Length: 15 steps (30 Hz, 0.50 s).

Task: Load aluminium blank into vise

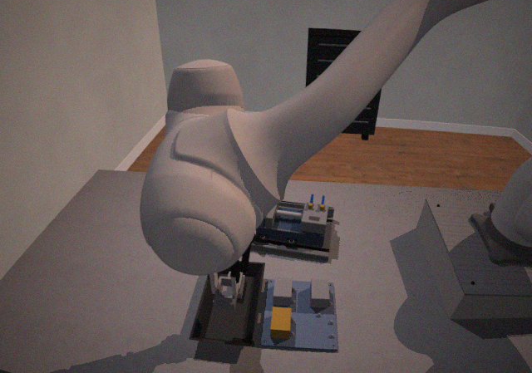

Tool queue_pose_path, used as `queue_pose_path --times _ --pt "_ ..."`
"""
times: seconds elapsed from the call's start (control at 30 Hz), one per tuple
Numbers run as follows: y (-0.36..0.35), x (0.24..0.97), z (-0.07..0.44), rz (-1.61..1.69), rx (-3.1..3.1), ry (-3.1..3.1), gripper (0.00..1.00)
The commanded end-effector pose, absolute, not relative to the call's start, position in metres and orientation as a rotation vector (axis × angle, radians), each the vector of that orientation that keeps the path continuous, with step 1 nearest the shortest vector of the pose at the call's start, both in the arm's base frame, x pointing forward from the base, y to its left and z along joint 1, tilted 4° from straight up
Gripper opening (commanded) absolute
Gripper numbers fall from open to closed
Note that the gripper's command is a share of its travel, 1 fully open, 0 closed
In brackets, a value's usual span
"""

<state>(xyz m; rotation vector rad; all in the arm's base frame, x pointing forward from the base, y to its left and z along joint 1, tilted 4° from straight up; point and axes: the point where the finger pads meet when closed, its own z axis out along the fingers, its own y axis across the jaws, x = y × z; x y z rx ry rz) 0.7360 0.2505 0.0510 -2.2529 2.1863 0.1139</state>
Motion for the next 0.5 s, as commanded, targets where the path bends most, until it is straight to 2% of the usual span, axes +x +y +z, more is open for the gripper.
queue_pose_path --times 0.0,0.47 --pt "0.2482 0.7398 0.0537 0.114 -2.257 2.185 0.0" --pt "0.2466 0.7448 0.0577 0.114 -2.259 2.182 0.0"
